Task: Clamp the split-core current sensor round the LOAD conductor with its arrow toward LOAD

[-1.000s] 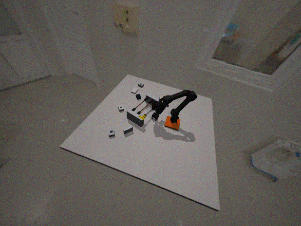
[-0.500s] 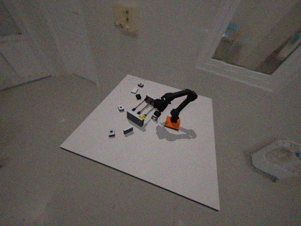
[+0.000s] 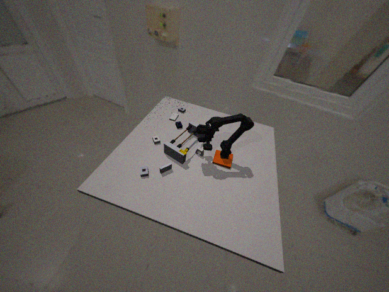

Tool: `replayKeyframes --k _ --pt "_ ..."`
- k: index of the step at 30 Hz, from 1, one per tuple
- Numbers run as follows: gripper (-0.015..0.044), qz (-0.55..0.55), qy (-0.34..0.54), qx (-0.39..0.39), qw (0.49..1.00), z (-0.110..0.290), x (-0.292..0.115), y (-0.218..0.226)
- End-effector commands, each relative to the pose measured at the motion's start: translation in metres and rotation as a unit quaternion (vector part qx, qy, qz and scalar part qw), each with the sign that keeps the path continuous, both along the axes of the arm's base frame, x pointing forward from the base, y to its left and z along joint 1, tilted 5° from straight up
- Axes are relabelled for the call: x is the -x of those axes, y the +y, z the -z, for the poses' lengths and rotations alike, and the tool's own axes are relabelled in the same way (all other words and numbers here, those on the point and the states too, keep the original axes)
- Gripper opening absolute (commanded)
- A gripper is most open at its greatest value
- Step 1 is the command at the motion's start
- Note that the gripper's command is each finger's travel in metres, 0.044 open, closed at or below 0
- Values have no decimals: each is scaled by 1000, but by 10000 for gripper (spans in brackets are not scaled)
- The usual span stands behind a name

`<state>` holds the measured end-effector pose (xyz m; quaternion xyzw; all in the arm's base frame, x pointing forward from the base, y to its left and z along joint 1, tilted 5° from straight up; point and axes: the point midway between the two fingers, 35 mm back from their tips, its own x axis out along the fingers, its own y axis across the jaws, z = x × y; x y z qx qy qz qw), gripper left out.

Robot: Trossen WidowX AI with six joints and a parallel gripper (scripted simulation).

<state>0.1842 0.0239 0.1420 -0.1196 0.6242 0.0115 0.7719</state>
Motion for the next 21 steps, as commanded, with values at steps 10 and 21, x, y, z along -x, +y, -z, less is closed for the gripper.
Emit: replayKeyframes --k 10,21 --pt "320 -452 104 32 886 -4 -23 -9" --pt "320 -452 104 32 886 5 -24 -9"
